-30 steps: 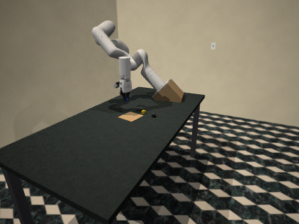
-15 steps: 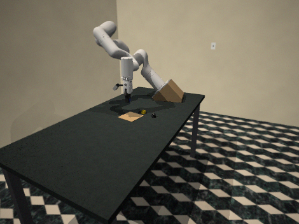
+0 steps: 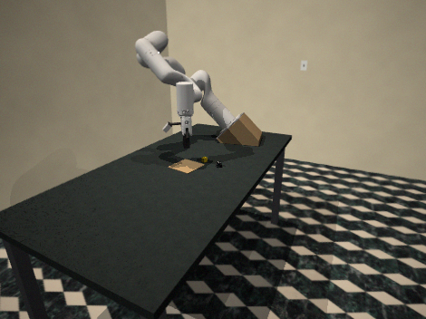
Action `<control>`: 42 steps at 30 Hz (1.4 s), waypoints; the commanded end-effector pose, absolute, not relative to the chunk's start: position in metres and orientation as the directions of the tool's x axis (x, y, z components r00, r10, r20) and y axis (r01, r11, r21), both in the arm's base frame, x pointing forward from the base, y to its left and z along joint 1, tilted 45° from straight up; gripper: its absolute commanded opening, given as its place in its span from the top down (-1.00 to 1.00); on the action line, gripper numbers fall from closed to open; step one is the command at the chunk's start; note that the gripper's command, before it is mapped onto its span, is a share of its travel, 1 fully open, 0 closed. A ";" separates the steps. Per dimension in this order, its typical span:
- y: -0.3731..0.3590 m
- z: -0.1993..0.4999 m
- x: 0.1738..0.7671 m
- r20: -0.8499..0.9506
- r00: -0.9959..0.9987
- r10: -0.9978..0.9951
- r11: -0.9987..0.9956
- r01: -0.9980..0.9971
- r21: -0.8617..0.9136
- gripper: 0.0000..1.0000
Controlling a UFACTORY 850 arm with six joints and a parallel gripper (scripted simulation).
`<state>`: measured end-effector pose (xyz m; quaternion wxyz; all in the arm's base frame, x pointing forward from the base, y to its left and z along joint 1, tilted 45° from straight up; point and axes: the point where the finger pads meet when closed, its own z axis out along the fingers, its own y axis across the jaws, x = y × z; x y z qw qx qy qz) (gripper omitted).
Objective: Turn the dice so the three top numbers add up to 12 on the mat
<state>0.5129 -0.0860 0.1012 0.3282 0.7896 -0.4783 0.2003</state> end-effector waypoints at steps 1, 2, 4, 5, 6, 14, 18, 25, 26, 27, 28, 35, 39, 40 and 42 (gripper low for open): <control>-0.077 0.092 0.523 0.557 0.607 -0.566 -0.423 -0.794 0.436 0.58; -0.075 0.090 0.524 0.545 0.629 -0.554 -0.438 -0.777 0.451 0.58; -0.073 0.088 0.526 0.529 0.656 -0.539 -0.458 -0.755 0.470 0.58; -0.070 0.085 0.528 0.503 0.694 -0.514 -0.485 -0.720 0.497 0.58; -0.069 0.083 0.530 0.489 0.714 -0.500 -0.499 -0.700 0.511 0.58; -0.059 0.072 0.538 0.398 0.820 -0.411 -0.575 -0.572 0.585 0.58; -0.051 0.062 0.544 0.308 0.895 -0.322 -0.629 -0.446 0.637 0.58; -0.040 0.050 0.551 0.184 0.963 -0.199 -0.678 -0.271 0.683 0.58; -0.038 0.047 0.553 0.159 0.972 -0.175 -0.685 -0.236 0.689 0.58; -0.036 0.045 0.554 0.140 0.978 -0.155 -0.690 -0.209 0.694 0.58; -0.036 0.044 0.554 0.131 0.980 -0.147 -0.691 -0.197 0.695 0.58; -0.024 0.031 0.561 -0.005 1.000 -0.011 -0.707 -0.004 0.708 0.58; -0.018 0.022 0.564 -0.084 0.994 0.068 -0.703 0.108 0.703 0.58; -0.016 0.020 0.565 -0.104 0.991 0.088 -0.701 0.135 0.700 0.58; -0.013 0.016 0.567 -0.143 0.982 0.126 -0.695 0.190 0.693 0.58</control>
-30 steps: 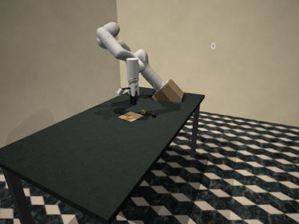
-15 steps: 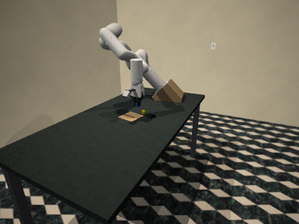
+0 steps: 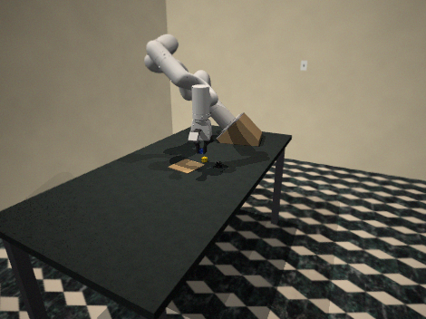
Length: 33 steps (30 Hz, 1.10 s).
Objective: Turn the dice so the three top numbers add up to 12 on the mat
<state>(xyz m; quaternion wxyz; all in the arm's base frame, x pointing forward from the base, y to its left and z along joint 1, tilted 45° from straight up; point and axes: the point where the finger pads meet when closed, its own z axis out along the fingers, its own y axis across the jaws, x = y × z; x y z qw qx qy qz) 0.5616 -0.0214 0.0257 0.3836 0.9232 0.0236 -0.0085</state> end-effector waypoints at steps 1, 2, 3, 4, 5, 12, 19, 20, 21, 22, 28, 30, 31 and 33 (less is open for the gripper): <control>-0.011 0.014 0.568 -0.164 0.975 0.148 -0.691 0.221 0.688 0.58; -0.010 0.013 0.568 -0.178 0.971 0.162 -0.688 0.240 0.685 0.58; -0.008 0.010 0.569 -0.204 0.961 0.188 -0.681 0.277 0.678 0.58; -0.007 0.009 0.570 -0.210 0.958 0.194 -0.680 0.286 0.676 0.58; -0.007 0.009 0.570 -0.210 0.958 0.194 -0.680 0.286 0.676 0.58; 0.004 -0.005 0.574 -0.334 0.887 0.319 -0.631 0.461 0.624 0.58; 0.007 -0.009 0.575 -0.367 0.861 0.352 -0.613 0.509 0.605 0.58; 0.007 -0.009 0.575 -0.367 0.861 0.352 -0.613 0.509 0.605 0.58; 0.007 -0.009 0.575 -0.367 0.861 0.352 -0.613 0.509 0.605 0.58; 0.007 -0.009 0.575 -0.367 0.861 0.352 -0.613 0.509 0.605 0.58; 0.007 -0.009 0.576 -0.346 0.861 0.372 -0.611 0.508 0.608 0.58; 0.006 -0.009 0.576 -0.320 0.861 0.396 -0.610 0.507 0.609 0.58; 0.006 -0.009 0.576 -0.303 0.859 0.412 -0.610 0.507 0.609 0.58; 0.007 -0.009 0.575 -0.262 0.854 0.450 -0.612 0.508 0.606 0.58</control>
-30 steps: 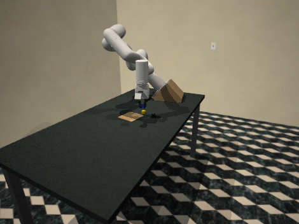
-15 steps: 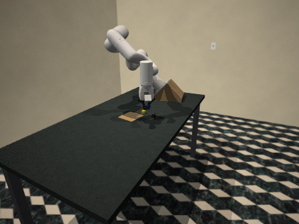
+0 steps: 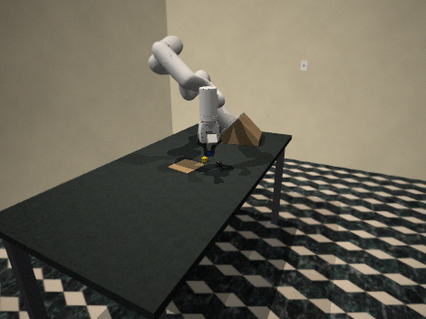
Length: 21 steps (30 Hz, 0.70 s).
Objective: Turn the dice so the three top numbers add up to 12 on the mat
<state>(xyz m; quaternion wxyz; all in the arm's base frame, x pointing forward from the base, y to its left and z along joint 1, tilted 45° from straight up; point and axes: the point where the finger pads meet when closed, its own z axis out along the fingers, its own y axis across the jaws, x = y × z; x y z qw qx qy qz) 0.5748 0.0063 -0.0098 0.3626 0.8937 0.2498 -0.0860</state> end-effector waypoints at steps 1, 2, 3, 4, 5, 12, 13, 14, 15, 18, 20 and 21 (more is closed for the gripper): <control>0.006 -0.008 0.575 -0.240 0.851 0.467 -0.610 0.507 0.609 0.58; 0.006 -0.008 0.575 -0.217 0.846 0.487 -0.610 0.507 0.610 0.58; 0.006 -0.008 0.575 -0.192 0.840 0.507 -0.610 0.507 0.608 0.58; 0.007 -0.008 0.573 -0.165 0.833 0.529 -0.613 0.509 0.605 0.58; 0.006 -0.008 0.574 -0.149 0.828 0.540 -0.611 0.508 0.607 0.58; 0.007 -0.008 0.573 -0.059 0.796 0.603 -0.614 0.510 0.603 0.58; 0.006 -0.007 0.573 -0.034 0.785 0.619 -0.611 0.508 0.607 0.58; 0.006 -0.007 0.574 -0.019 0.778 0.628 -0.611 0.508 0.607 0.58; 0.006 -0.007 0.574 -0.007 0.772 0.635 -0.611 0.508 0.608 0.58; 0.007 -0.007 0.572 0.039 0.749 0.661 -0.614 0.510 0.603 0.58; 0.006 -0.007 0.572 0.066 0.734 0.676 -0.613 0.509 0.604 0.58; 0.006 -0.007 0.572 0.074 0.729 0.680 -0.612 0.509 0.605 0.58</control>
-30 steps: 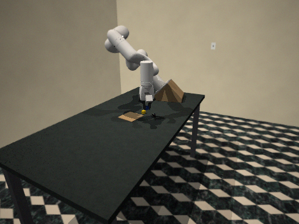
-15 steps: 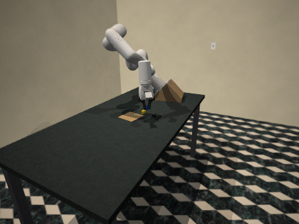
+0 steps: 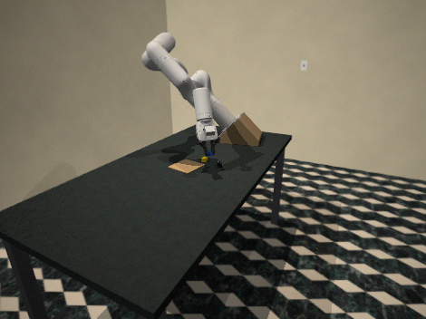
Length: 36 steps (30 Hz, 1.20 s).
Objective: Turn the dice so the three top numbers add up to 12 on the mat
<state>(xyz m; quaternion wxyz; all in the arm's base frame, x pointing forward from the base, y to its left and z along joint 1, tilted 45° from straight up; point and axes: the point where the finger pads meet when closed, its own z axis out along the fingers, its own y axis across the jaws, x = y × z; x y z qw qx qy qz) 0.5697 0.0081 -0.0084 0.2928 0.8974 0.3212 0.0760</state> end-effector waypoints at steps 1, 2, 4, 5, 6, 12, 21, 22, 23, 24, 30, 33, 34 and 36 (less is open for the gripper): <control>0.005 -0.007 0.572 0.092 0.719 0.689 -0.611 0.508 0.607 0.58; 0.005 -0.007 0.572 0.092 0.719 0.689 -0.611 0.508 0.607 0.58; 0.005 -0.007 0.572 0.101 0.713 0.694 -0.611 0.508 0.607 0.58; 0.005 -0.007 0.571 0.129 0.696 0.706 -0.612 0.509 0.605 0.58; 0.006 -0.007 0.571 0.153 0.682 0.715 -0.614 0.510 0.602 0.58; 0.004 -0.007 0.570 0.225 0.628 0.745 -0.611 0.508 0.607 0.58; 0.003 -0.007 0.569 0.316 0.550 0.773 -0.610 0.508 0.608 0.58; 0.003 -0.007 0.568 0.340 0.529 0.778 -0.611 0.508 0.607 0.58; 0.003 -0.007 0.567 0.362 0.509 0.781 -0.612 0.509 0.605 0.58; 0.002 -0.007 0.568 0.380 0.489 0.785 -0.611 0.509 0.607 0.58; 0.002 -0.007 0.566 0.445 0.421 0.790 -0.612 0.509 0.605 0.58; 0.002 -0.007 0.566 0.451 0.415 0.790 -0.613 0.509 0.605 0.58; 0.002 -0.007 0.566 0.451 0.415 0.790 -0.613 0.509 0.605 0.58; 0.002 -0.007 0.566 0.451 0.415 0.790 -0.613 0.509 0.605 0.58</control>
